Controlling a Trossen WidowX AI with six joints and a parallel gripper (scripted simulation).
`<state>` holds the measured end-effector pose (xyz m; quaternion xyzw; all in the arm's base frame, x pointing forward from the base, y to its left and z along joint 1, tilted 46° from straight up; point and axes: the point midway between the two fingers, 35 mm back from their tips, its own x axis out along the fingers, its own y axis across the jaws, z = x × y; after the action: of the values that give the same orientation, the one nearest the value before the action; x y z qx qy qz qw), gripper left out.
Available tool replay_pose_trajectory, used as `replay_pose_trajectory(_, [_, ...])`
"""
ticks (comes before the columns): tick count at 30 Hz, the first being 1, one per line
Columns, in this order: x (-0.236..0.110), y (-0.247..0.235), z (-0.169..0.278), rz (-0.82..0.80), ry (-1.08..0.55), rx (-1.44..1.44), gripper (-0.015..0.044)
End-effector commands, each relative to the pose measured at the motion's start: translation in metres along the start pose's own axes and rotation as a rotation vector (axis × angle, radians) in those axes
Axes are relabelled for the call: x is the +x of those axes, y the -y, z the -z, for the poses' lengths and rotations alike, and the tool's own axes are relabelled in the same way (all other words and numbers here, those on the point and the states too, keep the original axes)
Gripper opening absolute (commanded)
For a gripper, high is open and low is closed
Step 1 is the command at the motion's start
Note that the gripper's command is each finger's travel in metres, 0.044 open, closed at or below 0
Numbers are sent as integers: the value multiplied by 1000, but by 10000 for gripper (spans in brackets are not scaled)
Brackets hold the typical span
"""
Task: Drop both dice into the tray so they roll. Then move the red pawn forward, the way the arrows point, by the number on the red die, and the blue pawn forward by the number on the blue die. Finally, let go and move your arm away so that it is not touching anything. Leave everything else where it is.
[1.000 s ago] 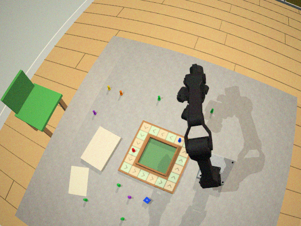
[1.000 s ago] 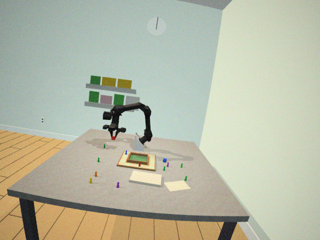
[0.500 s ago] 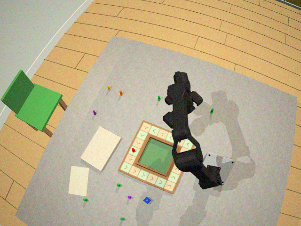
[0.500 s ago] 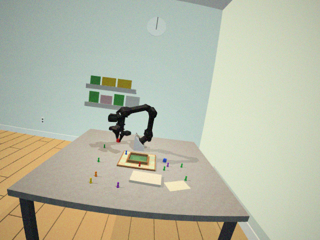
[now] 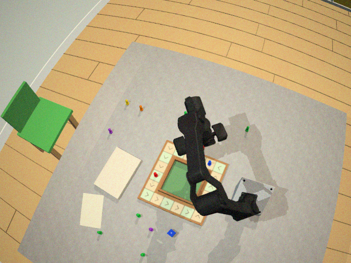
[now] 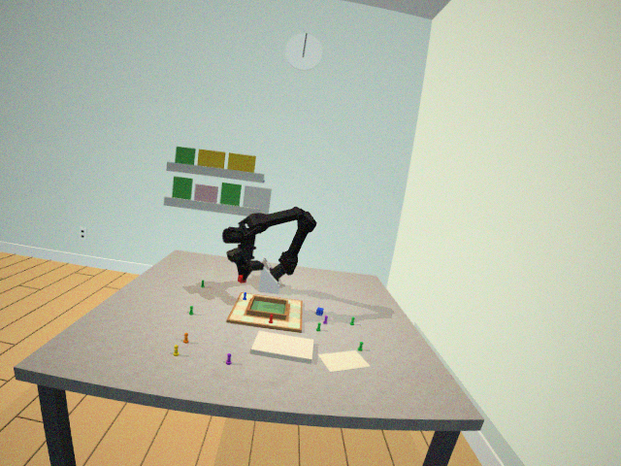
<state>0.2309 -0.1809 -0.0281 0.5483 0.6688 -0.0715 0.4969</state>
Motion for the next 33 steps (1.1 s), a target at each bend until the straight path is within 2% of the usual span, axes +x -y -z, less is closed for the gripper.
replay_pose_trajectory(1, [4,-20,12,-6,-1,123,0])
replay_pose_trajectory(25, [27,-96,77,-19,-49,715,0])
replay_pose_trajectory(33, [28,-97,79,-14,-47,732,0])
